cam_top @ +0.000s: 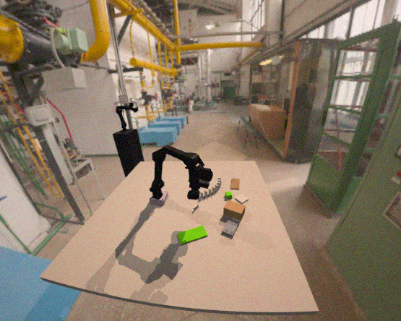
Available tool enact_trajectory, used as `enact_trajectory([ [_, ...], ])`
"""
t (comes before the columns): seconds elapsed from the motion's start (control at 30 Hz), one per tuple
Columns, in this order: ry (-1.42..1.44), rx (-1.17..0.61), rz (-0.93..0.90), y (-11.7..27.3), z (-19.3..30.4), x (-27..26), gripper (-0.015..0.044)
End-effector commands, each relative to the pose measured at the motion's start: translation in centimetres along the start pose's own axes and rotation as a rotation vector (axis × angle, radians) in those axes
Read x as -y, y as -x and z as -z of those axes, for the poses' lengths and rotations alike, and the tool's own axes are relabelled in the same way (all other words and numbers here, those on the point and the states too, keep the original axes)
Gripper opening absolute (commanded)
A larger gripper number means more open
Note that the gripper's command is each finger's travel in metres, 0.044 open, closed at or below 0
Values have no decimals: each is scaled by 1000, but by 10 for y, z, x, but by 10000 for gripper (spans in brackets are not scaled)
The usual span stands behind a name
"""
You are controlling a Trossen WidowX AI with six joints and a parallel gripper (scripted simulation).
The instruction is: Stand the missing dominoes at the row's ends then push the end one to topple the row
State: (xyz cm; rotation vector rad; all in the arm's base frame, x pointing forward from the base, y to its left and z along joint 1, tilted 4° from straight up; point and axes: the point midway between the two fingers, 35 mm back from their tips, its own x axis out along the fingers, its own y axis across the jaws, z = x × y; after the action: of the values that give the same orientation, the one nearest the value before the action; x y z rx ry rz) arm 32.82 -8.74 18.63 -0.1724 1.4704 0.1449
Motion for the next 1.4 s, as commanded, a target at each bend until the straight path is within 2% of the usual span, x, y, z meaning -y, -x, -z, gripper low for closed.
enact_trajectory([
  [0.0,49,-1,5,2,63,31,107],
  [0.13,91,-4,7,-1,108,41,107],
  [0.4,95,-3,2,-2,111,41,107],
  [0.63,192,63,-181,-23,119,27,107],
  [1.03,310,311,-451,-45,128,5,107],
  [1.37,344,609,-561,-50,129,-5,107],
])
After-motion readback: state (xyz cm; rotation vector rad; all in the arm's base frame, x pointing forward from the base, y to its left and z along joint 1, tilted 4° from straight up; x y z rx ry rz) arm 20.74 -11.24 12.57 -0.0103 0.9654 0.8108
